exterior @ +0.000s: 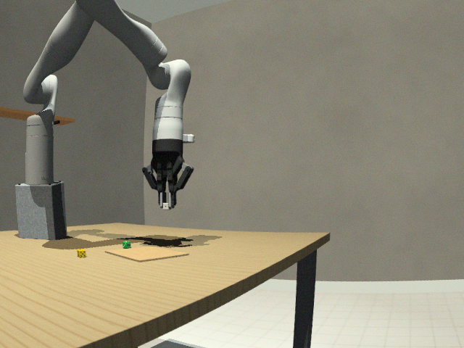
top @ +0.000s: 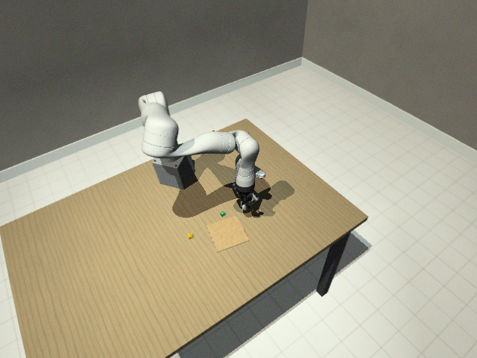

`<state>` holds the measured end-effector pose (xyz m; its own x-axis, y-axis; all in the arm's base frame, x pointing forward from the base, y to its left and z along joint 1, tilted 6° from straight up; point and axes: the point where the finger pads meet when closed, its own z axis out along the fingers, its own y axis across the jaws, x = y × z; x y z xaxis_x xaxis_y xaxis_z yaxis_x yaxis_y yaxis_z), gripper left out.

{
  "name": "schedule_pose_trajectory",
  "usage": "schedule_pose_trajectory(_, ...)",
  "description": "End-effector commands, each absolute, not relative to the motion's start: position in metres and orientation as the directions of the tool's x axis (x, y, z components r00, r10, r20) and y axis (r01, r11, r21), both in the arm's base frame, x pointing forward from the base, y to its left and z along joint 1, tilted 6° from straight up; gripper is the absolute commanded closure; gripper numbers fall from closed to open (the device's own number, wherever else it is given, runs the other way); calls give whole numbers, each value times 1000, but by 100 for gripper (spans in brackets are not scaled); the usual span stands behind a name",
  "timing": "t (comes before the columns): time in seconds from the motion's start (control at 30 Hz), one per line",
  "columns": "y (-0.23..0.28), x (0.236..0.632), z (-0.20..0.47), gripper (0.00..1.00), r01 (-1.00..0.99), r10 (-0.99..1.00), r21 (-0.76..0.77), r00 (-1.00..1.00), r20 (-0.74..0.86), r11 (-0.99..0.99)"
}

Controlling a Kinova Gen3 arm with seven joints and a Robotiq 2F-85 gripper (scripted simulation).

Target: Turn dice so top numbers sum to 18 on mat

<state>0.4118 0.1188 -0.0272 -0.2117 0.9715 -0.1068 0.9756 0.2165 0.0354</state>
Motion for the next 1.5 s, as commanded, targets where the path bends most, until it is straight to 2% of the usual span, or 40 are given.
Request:
schedule_pose_trajectory(0.0, 126, 412, -25, 89, 974, 972, 41, -217, -94, 222)
schedule_pose_trajectory(0.47, 131, 412, -26, 89, 988, 985, 47, -145, -91, 149)
schedule_pose_trajectory(0.97, 159, 411, -33, 89, 957, 957, 80, 283, -63, -278)
schedule_pose_trajectory(1.47, 180, 409, -37, 89, 827, 828, 96, 559, -35, -554)
